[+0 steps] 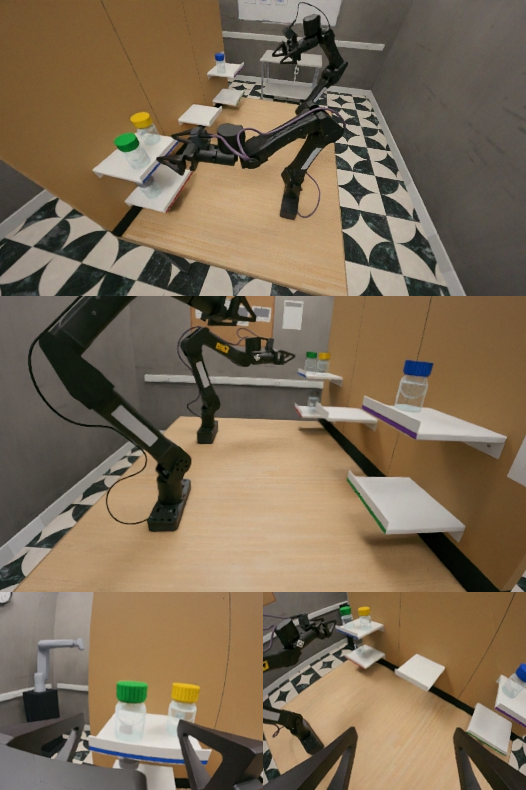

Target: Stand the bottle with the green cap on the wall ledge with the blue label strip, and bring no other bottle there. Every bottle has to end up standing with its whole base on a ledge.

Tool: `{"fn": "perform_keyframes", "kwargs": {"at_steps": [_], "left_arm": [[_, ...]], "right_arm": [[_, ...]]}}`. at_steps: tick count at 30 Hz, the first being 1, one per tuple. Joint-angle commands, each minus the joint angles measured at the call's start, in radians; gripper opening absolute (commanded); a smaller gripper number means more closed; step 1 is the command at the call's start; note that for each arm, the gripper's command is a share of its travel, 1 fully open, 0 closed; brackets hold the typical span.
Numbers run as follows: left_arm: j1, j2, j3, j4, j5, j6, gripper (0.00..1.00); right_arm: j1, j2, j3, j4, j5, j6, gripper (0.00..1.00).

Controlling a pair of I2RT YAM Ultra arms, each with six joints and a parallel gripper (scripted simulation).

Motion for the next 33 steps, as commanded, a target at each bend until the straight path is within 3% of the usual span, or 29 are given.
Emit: {"fn": "perform_keyframes", "kwargs": {"at_steps": [1, 6, 13, 15, 18, 24, 33], "left_arm": [[0.010, -0.030, 0.030, -0.098, 0.016, 0.025, 1.00], [0.013, -0.061, 0.104, -0.361, 0.012, 0.080, 1.00], [-0.002, -0.038, 0.336, -0.779, -0.012, 0.172, 1.00], [-0.002, -0.038, 0.336, -0.779, -0.012, 0.172, 1.00], [-0.009, 0.000, 0.460, -0.928, -0.029, 0.204, 1.00], [-0.020, 0.057, 0.605, -1.068, -0.050, 0.231, 1.00], [-0.024, 0.071, 0.658, -1.084, -0.048, 0.235, 1.00]], "right_arm": [[0.005, 0.014, 0.016, -0.010, 0.002, 0.009, 0.89], [0.005, 0.014, 0.016, -0.010, 0.002, 0.009, 0.89], [0.005, 0.014, 0.016, -0.010, 0.002, 0.009, 0.89], [0.005, 0.014, 0.016, -0.010, 0.002, 0.009, 0.89], [0.005, 0.014, 0.016, -0.010, 0.002, 0.009, 0.89], [0.005, 0.014, 0.016, -0.010, 0.002, 0.009, 0.89], [0.005, 0.014, 0.016, -0.010, 0.002, 0.009, 0.89]]}}
